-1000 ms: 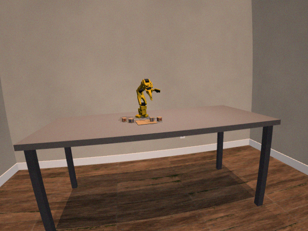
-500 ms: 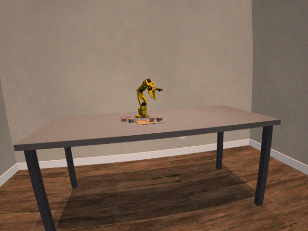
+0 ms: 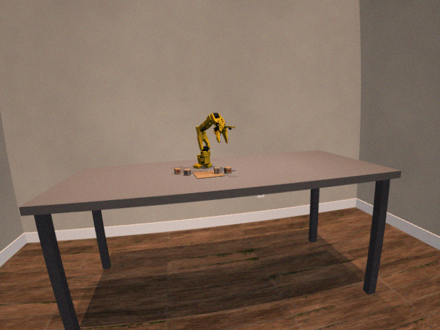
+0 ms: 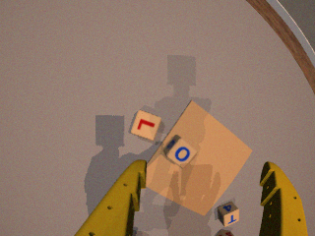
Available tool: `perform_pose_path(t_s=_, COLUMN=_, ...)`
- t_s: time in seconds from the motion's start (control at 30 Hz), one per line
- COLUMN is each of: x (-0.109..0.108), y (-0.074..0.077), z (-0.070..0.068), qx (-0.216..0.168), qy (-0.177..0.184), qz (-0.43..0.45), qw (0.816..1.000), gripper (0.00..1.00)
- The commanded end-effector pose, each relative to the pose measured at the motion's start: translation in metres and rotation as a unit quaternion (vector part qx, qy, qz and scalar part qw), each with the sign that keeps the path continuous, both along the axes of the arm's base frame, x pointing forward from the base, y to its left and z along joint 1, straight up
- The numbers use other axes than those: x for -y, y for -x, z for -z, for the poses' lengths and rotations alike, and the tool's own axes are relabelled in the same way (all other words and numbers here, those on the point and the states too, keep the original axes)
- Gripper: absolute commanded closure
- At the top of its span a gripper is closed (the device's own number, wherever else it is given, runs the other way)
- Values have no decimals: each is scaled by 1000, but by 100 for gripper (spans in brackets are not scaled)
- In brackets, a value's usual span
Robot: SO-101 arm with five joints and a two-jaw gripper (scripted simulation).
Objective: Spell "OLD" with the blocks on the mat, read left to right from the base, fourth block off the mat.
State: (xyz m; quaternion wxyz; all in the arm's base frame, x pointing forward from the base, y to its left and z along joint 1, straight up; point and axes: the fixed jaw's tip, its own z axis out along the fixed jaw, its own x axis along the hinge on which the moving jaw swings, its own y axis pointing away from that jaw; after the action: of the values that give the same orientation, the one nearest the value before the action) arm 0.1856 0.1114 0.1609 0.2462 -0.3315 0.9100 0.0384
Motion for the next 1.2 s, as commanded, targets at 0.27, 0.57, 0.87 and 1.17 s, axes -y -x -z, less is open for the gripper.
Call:
perform_pose_path(t_s=0.27, x=-20, y=-2, z=-12, qx=-16, qy=-90, qz=107, qw=990, gripper=65)
perform_pose_path(t_s=0.57, x=-25, y=-2, z=-12, qx=-30, qy=-110, qz=138, qw=984, gripper=65)
perform_pose_path(t_s=0.87, x=-27, y=-2, z=-12, qx=-34, qy=-116, qz=148, qw=982, gripper=65)
perform_pose_path(t_s=1.17, x=-28, y=-4, z=-6, qx=-44, qy=-107, qz=150, qw=982, gripper=65)
